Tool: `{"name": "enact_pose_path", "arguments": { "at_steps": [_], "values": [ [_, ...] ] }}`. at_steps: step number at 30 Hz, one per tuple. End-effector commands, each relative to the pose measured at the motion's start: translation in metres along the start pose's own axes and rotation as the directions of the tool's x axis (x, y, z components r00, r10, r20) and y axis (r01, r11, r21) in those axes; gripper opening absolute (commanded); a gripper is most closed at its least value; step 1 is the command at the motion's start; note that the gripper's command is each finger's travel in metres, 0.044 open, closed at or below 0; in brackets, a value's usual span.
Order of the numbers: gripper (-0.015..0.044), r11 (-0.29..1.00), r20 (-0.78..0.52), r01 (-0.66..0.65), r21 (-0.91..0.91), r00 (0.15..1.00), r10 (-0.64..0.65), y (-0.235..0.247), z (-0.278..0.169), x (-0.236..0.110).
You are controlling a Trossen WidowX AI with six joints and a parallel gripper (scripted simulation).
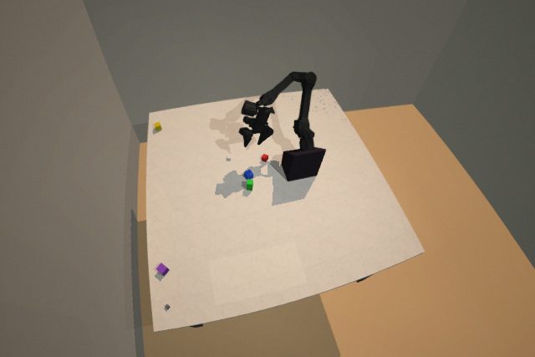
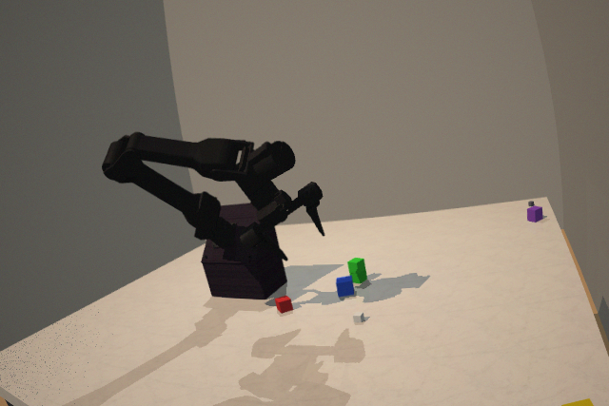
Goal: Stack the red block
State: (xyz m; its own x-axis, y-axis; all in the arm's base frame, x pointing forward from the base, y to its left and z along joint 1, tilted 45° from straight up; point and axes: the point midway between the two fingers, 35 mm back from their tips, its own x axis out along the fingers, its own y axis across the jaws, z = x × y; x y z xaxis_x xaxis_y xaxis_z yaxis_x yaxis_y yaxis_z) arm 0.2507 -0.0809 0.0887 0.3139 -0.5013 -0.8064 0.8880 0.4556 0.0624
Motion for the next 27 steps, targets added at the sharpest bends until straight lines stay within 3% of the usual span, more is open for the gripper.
{"name": "enact_pose_path", "arguments": {
  "at_steps": [1, 6, 18, 27],
  "values": [
    [0.044, 0.963, 0.013, 0.209, -0.171, 0.978, -0.209, -0.037, -0.019, 0.018],
    [0.044, 0.832, 0.074, 0.411, -0.373, 0.907, -0.415, -0.077, -0.022, 0.026],
    [0.044, 0.824, 0.077, 0.418, -0.382, 0.903, -0.422, -0.079, -0.022, 0.026],
    [0.044, 0.824, 0.078, 0.419, -0.382, 0.903, -0.423, -0.096, -0.02, 0.062]
  ]
}}
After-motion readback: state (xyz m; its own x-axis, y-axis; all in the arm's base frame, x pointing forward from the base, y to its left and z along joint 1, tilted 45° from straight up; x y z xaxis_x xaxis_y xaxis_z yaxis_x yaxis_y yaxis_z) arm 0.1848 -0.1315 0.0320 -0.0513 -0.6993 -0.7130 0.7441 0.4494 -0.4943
